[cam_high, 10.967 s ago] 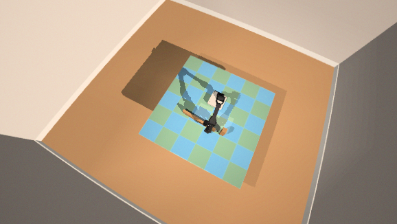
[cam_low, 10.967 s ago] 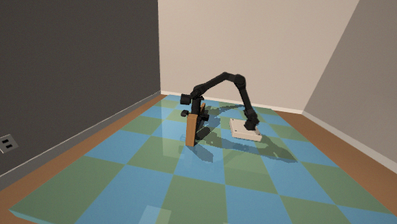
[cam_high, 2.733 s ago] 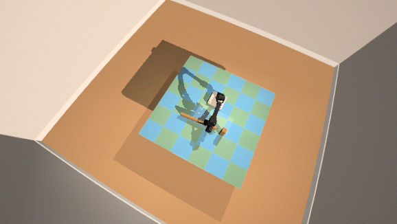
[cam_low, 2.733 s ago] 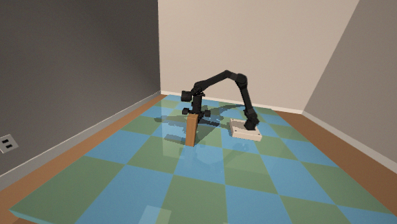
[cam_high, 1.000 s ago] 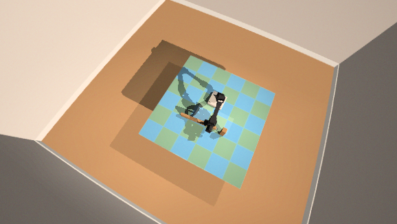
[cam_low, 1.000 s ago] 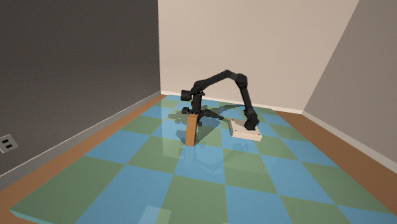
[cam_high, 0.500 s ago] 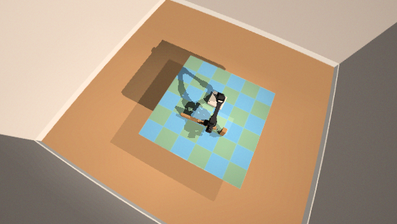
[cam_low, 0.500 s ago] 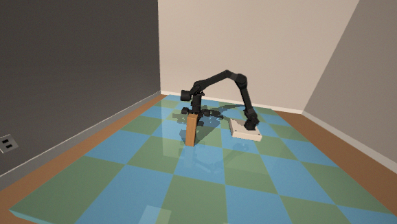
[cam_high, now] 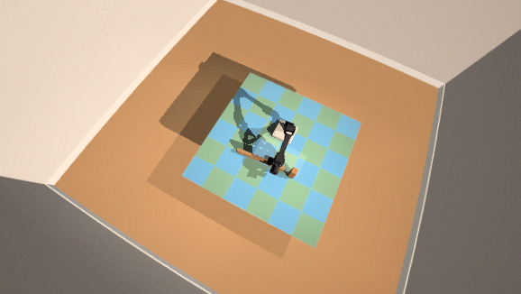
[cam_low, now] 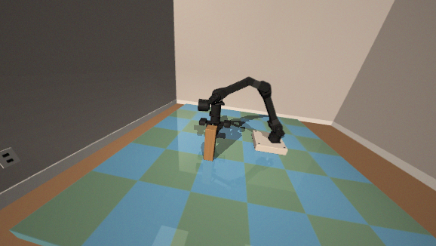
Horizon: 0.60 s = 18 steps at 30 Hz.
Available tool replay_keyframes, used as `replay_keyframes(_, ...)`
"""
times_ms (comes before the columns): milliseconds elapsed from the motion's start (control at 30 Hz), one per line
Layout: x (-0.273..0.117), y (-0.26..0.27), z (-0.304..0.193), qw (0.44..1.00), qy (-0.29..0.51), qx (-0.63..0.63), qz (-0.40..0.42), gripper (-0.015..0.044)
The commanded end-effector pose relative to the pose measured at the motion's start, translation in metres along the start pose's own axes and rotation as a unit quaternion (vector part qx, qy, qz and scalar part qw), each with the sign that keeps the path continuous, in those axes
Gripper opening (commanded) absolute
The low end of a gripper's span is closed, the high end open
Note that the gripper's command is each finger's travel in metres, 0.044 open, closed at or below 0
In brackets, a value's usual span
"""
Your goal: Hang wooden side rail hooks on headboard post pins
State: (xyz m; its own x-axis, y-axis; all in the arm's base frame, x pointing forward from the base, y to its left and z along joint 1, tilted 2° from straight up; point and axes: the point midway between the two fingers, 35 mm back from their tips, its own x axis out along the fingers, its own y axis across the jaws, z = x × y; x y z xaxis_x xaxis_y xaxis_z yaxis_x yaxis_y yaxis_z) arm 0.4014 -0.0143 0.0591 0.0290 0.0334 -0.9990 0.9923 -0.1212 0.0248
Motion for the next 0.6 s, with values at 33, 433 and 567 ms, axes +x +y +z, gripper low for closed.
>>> replay_keyframes(33, -0.0061, 0.0048, -0.0017, 1.000, 0.001, -0.002, 0.011, 0.0000)
replay_keyframes(433, -0.0061, 0.0060, -0.0028, 1.000, 0.001, -0.002, 0.011, 0.0000)
replay_keyframes(567, -0.0064, 0.0064, -0.0031, 1.000, 0.001, -0.002, 0.011, 0.0000)
